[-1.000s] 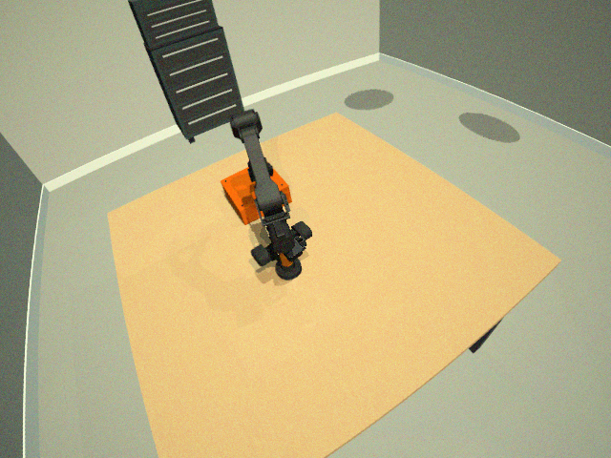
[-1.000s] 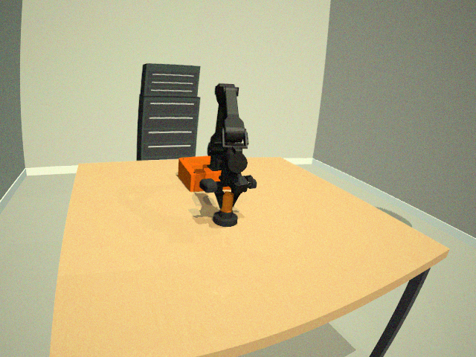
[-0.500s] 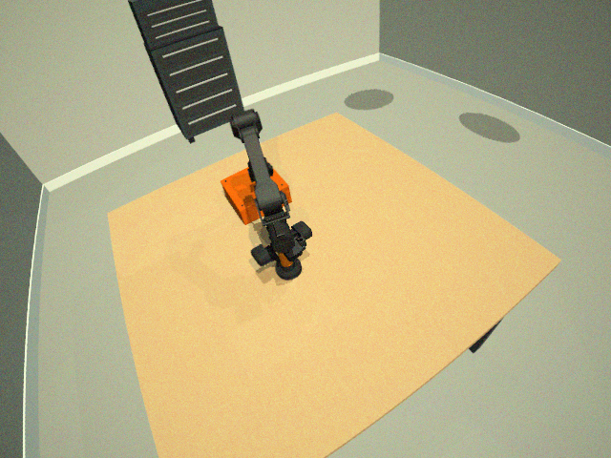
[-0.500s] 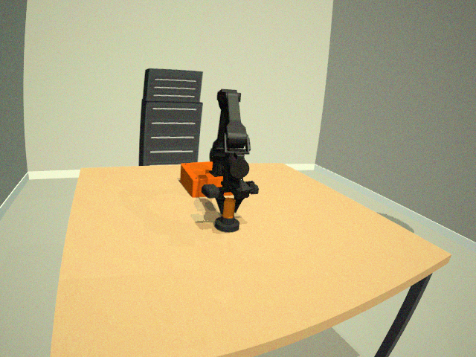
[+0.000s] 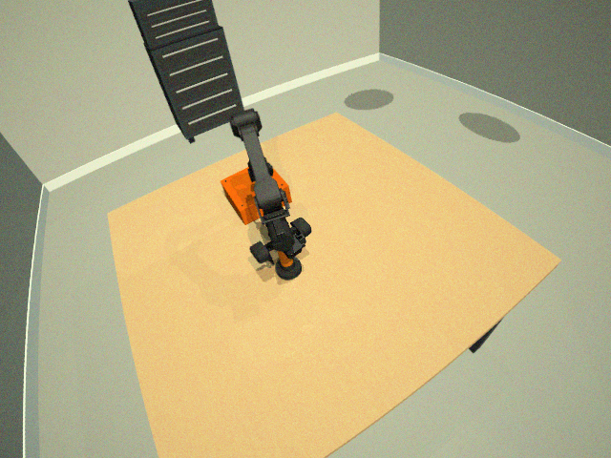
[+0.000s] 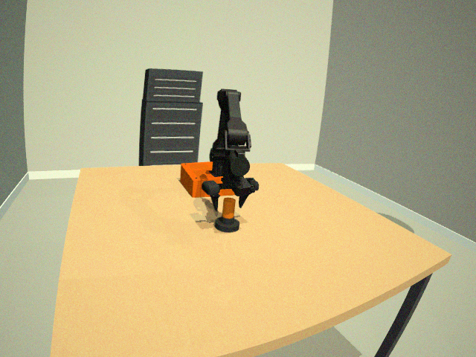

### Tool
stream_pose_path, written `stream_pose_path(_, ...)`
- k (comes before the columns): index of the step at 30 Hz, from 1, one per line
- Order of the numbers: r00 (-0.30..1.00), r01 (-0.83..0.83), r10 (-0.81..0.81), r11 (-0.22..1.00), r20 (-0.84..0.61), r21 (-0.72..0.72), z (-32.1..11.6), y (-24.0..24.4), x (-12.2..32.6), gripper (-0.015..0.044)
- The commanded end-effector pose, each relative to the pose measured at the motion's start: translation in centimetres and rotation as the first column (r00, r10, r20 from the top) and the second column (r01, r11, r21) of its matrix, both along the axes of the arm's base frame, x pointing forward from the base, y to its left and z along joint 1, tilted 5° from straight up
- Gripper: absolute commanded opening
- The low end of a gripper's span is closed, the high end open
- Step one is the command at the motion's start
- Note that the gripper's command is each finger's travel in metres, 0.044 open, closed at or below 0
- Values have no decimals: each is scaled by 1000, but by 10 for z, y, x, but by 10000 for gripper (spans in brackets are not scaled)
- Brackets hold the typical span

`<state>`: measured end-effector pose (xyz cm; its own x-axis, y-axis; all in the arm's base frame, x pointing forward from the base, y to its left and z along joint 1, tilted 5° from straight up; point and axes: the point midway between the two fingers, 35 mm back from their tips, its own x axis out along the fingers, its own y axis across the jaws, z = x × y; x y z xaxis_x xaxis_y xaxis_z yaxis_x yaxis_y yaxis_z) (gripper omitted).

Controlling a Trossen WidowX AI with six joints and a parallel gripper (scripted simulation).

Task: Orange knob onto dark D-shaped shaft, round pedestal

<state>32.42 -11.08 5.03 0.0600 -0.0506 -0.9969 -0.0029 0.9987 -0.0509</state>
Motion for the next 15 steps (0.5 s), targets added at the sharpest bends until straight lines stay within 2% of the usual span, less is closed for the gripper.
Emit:
stream_pose_path(1, 999, 2, -2, 1000, 32, -11, 54, 1, 2, 440)
stream_pose_path(4, 999, 2, -2, 1000, 32, -10, 82, 3, -4, 440)
stream_pose_path(15, 999, 2, -2, 1000, 33, -11, 83, 2, 2, 440)
